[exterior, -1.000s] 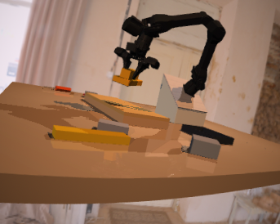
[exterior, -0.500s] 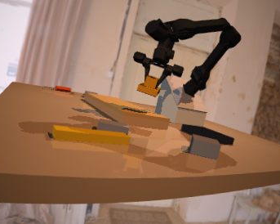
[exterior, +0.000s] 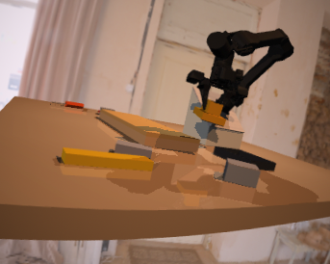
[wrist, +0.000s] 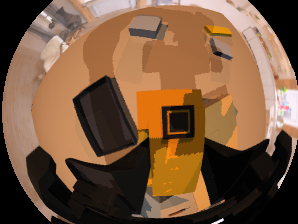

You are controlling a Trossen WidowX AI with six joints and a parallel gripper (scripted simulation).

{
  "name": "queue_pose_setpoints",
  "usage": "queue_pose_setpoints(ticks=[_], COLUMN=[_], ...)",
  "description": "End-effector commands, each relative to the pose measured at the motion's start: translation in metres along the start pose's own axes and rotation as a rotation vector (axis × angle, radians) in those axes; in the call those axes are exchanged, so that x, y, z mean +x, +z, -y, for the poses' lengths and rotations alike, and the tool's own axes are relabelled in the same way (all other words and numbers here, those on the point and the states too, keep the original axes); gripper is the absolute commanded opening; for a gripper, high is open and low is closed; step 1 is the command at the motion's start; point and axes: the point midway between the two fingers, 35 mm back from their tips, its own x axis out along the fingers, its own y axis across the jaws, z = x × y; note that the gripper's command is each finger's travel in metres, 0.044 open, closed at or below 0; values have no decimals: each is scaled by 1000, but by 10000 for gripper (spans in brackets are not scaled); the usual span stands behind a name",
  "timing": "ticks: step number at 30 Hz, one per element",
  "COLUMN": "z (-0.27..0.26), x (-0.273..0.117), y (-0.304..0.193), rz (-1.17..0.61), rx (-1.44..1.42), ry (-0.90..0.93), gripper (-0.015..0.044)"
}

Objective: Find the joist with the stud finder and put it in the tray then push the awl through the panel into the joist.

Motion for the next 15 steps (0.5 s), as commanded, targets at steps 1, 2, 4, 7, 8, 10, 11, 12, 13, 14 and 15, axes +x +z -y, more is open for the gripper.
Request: queue_pose_setpoints(ticks=[1,2,4,7,8,10,11,12,13,14,15], z=[-23,-30,-43,-63,-69,-82,-89,-95,-101,-108,-114], x=[-2,-2,-2,-3,-3,-4,-4,-5,-6,-6,-7], y=[8,9,12,15,15,17,17,17,17,17,17], rz=[24,29,39,54,60,71,76,82,88,94,100], rx=[-58,-74,-106,-154,-170,-201,-217,-232,-248,-263,-278], ry=[21,28,43,67,75,91,99,108,116,125,133], gripper=[0,0,0,0,0,0,0,0,0,0,0])
